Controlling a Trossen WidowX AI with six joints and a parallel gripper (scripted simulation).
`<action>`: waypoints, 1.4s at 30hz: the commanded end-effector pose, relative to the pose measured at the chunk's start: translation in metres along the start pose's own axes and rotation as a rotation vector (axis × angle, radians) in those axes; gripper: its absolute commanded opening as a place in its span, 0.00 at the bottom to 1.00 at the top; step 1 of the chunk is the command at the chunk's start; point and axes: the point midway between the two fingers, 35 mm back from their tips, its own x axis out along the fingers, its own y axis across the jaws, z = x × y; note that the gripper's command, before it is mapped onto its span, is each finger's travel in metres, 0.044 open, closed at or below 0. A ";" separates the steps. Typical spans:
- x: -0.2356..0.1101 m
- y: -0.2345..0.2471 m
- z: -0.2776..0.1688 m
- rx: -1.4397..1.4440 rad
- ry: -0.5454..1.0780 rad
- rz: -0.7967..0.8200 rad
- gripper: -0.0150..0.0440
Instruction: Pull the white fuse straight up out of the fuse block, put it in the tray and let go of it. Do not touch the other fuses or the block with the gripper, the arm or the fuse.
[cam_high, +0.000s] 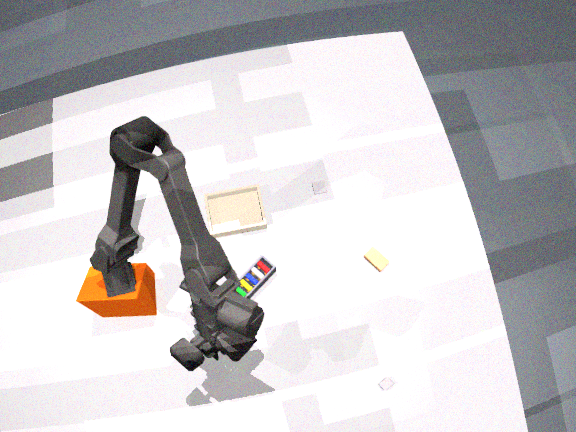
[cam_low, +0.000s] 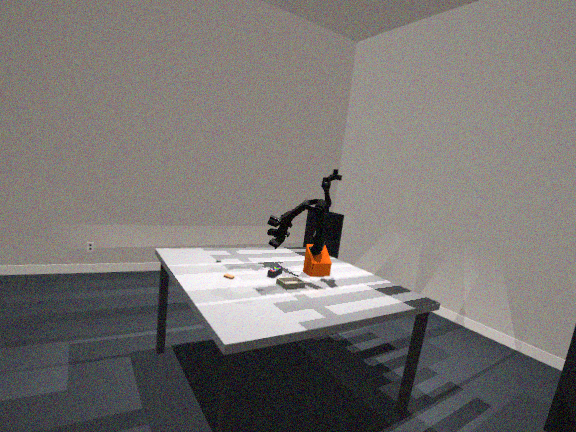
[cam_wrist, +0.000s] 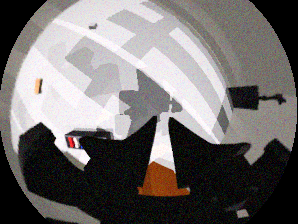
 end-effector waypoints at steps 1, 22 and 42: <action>-0.012 0.061 -0.004 -0.004 0.057 0.132 0.37; -0.043 0.189 -0.072 0.000 0.342 0.350 0.37; -0.025 0.195 -0.079 0.000 0.343 0.350 0.37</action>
